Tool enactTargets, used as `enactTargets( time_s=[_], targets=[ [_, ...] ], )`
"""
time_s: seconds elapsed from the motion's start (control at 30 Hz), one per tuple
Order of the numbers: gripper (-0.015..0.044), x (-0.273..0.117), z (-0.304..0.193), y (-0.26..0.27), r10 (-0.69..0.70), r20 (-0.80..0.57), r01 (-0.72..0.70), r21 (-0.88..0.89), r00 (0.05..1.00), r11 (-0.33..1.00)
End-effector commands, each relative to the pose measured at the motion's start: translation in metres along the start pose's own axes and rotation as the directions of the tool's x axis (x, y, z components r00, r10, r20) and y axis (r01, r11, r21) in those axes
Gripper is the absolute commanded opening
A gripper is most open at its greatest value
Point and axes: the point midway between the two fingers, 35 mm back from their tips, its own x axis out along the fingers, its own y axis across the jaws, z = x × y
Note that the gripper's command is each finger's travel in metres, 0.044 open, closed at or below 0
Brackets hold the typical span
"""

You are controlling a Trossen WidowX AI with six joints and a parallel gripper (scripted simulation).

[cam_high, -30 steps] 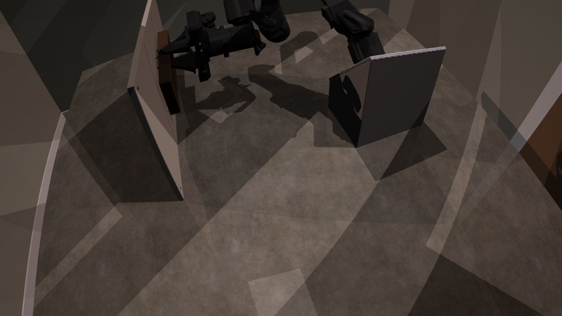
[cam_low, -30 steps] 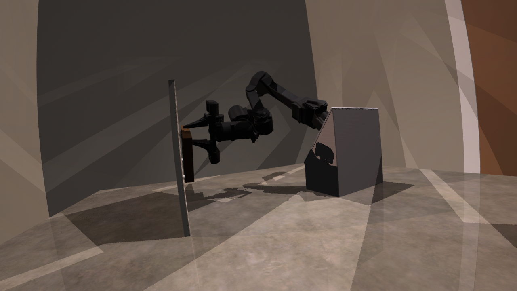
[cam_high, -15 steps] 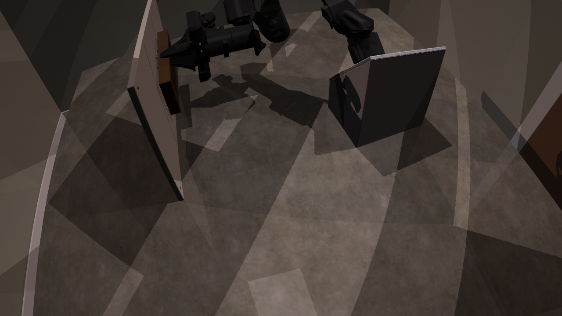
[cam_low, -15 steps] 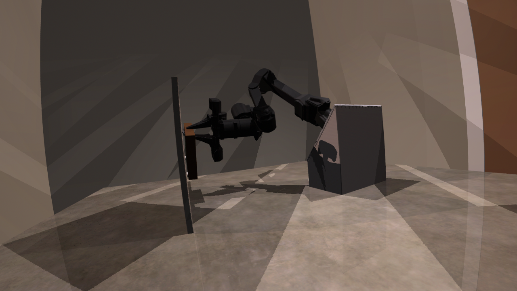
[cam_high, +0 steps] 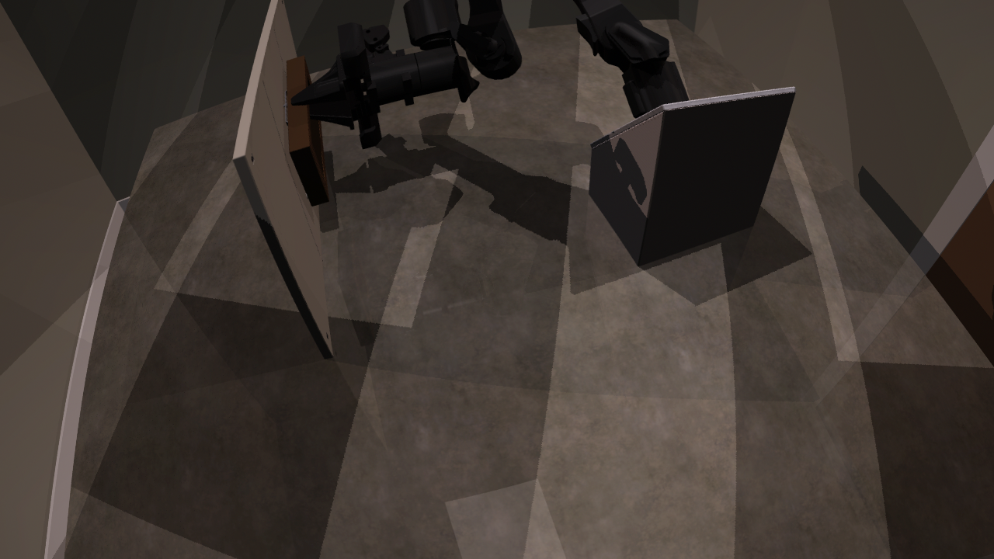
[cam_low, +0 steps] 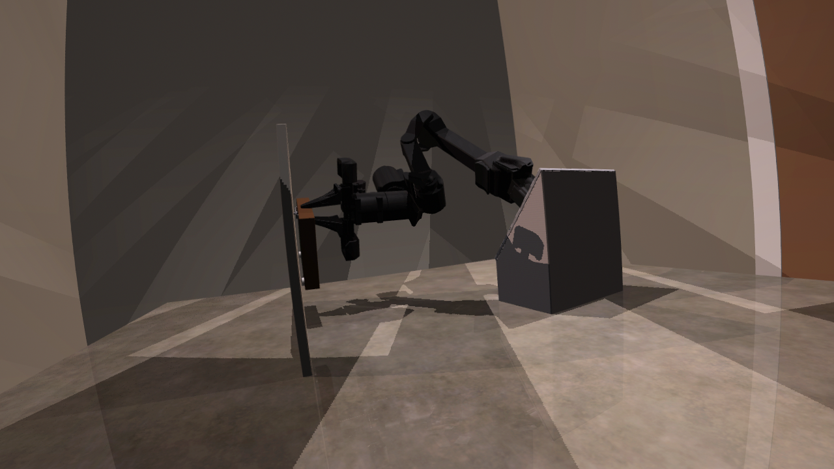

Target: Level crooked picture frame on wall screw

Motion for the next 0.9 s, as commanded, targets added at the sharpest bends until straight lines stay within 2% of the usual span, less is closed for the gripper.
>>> enactTargets(
  time_s=[0.0, 0.87],
  targets=[
    [0.0000, 0.0000, 0.0000, 0.0014, 0.000, 0.001, 0.000, 0.000, 1.000, 1.000],
    [0.0000, 0.0000, 0.0000, 0.0095, 0.000, 0.001, 0.000, 0.001, 1.000, 1.000]
  ],
)
